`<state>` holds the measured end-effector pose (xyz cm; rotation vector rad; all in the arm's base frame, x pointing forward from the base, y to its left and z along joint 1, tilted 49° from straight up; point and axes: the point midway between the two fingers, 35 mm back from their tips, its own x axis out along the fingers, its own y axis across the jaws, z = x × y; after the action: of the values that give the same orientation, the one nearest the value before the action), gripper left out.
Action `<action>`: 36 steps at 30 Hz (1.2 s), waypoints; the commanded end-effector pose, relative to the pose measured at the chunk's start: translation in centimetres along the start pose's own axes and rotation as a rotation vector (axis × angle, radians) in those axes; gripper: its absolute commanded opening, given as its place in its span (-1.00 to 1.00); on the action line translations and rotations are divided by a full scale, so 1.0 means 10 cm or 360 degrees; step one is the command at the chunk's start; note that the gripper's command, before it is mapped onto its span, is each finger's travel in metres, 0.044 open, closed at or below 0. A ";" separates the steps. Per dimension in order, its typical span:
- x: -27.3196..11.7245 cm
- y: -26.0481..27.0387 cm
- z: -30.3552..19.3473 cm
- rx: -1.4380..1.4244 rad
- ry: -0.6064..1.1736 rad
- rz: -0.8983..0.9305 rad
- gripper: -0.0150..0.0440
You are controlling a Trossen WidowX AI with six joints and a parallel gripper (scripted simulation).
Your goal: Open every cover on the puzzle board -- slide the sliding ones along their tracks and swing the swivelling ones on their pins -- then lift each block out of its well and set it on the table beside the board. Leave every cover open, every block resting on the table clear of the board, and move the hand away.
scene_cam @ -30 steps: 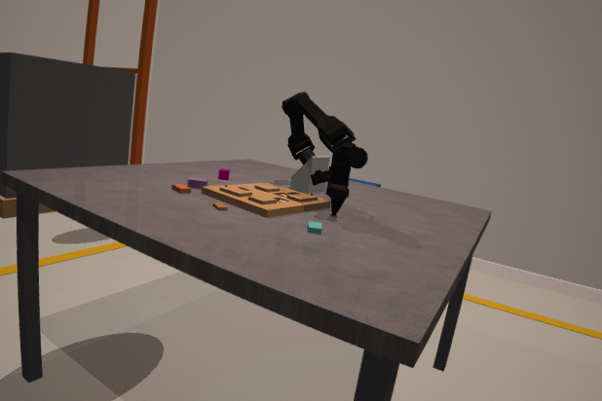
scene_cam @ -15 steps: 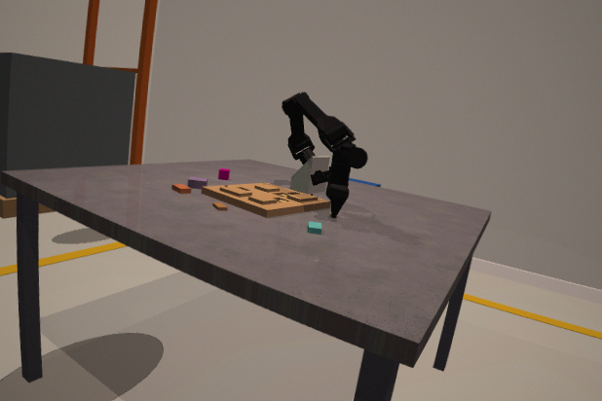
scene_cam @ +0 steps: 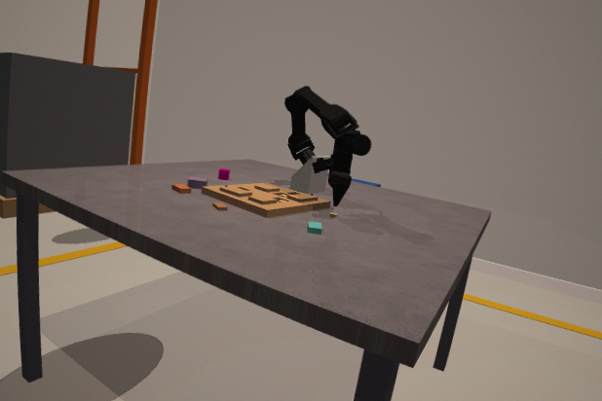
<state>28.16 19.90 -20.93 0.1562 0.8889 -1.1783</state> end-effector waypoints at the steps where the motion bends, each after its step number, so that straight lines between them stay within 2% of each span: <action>1: -0.16 0.00 0.00 0.0008 0.0006 0.0001 1.00; 11: -0.40 -0.02 0.00 0.0005 0.0004 -0.0001 1.00; 28: -0.50 -0.33 0.81 -0.0672 0.0006 0.0001 -0.49; 36: -0.48 -0.56 1.11 -0.1022 0.0009 0.0000 -0.49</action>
<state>29.00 16.47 -9.50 -0.2772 1.1796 -0.8959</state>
